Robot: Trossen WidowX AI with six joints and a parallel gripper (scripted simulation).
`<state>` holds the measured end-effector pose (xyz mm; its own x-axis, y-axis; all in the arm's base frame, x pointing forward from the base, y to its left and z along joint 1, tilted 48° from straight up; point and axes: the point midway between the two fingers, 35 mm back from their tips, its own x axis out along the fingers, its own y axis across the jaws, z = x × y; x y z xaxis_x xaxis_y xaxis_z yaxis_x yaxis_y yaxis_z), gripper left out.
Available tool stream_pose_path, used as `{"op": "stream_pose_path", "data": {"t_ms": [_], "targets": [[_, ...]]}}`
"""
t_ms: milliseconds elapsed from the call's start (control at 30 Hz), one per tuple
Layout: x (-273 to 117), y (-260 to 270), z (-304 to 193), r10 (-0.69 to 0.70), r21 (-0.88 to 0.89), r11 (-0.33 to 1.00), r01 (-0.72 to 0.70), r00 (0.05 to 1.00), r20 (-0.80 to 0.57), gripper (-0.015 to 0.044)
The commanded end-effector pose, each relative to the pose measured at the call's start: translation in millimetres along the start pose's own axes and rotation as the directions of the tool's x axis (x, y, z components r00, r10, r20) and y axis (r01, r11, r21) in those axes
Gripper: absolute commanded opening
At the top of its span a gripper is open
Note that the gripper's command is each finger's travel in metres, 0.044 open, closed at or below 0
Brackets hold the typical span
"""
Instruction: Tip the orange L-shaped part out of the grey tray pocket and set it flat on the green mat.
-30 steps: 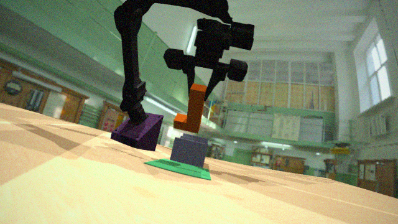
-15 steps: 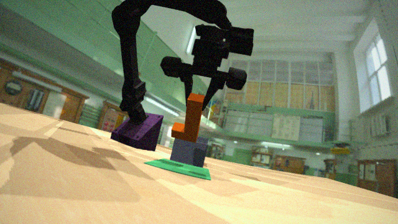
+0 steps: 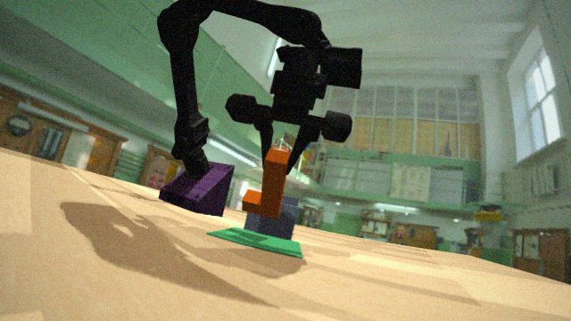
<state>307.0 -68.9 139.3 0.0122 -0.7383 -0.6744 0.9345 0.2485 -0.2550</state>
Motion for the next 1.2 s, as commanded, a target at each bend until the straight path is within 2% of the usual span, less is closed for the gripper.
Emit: {"op": "stream_pose_path", "data": {"t_ms": [0,733,1033,1167], "targets": [[6,0,1,0.003,-0.003,1.0,-0.003,1.0,0.006,0.0],[32,-1,1,-0.001,0.001,1.0,0.001,1.0,0.002,0.0],[32,-1,1,-0.001,0.001,1.0,0.001,1.0,0.002,0.0236],[10,2,0,0.002,0.0,1.0,-0.002,1.0,-0.002,0.0341]]}}
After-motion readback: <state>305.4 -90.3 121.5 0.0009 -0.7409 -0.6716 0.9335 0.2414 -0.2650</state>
